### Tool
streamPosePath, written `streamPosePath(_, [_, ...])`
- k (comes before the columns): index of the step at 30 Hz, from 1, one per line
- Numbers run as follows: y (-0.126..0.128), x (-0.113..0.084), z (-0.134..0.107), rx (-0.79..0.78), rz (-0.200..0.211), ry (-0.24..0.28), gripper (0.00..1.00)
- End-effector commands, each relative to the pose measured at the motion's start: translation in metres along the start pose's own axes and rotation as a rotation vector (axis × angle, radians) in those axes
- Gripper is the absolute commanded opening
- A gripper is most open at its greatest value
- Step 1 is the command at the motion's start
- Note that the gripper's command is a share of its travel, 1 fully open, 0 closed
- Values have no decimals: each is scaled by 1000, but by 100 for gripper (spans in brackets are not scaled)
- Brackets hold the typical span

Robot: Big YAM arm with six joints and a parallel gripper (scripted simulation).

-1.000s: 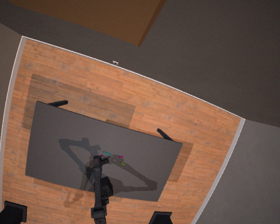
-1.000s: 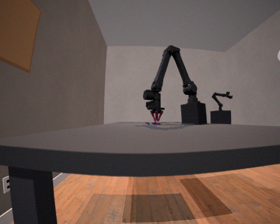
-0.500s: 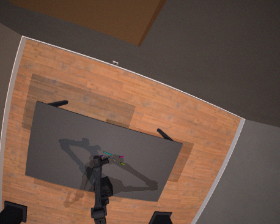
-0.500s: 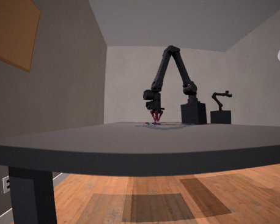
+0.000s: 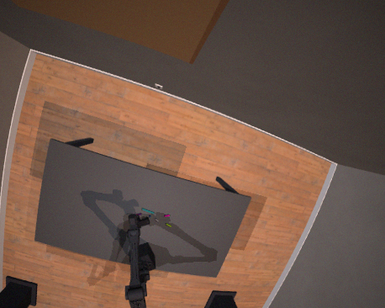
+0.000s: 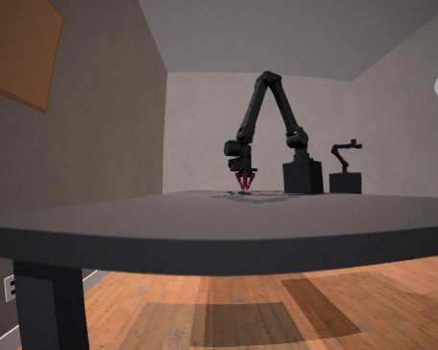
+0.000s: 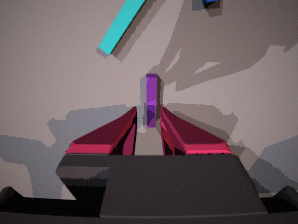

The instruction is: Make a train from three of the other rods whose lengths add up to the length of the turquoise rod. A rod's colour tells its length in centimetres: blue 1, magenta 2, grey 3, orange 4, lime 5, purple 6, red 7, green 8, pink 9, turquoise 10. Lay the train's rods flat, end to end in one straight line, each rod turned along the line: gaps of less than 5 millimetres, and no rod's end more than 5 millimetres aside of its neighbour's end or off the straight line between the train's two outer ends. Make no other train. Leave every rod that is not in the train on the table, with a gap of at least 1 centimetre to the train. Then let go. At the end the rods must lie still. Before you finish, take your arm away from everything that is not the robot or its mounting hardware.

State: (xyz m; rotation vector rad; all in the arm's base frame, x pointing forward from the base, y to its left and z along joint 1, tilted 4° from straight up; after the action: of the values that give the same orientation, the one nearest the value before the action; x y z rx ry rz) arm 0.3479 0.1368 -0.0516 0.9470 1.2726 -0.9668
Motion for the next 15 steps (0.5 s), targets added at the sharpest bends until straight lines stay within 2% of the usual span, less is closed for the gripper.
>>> streamPosePath(1, [5,5,4,-3,2,-2,24])
streamPosePath(15, [-4,7,-1,-7,-8,-2,24])
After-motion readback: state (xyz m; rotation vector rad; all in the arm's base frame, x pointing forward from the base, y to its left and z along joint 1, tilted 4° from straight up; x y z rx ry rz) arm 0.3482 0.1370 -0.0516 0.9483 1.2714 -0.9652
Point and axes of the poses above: the point where the finger pads meet when closed, its own x axis out along the fingers, its own y axis across the jaws, z = x × y, the point moved 8 cm from there along -x, back along the fingers, and after that the axes turned 14 degrees about x, right-handed, at the moved point
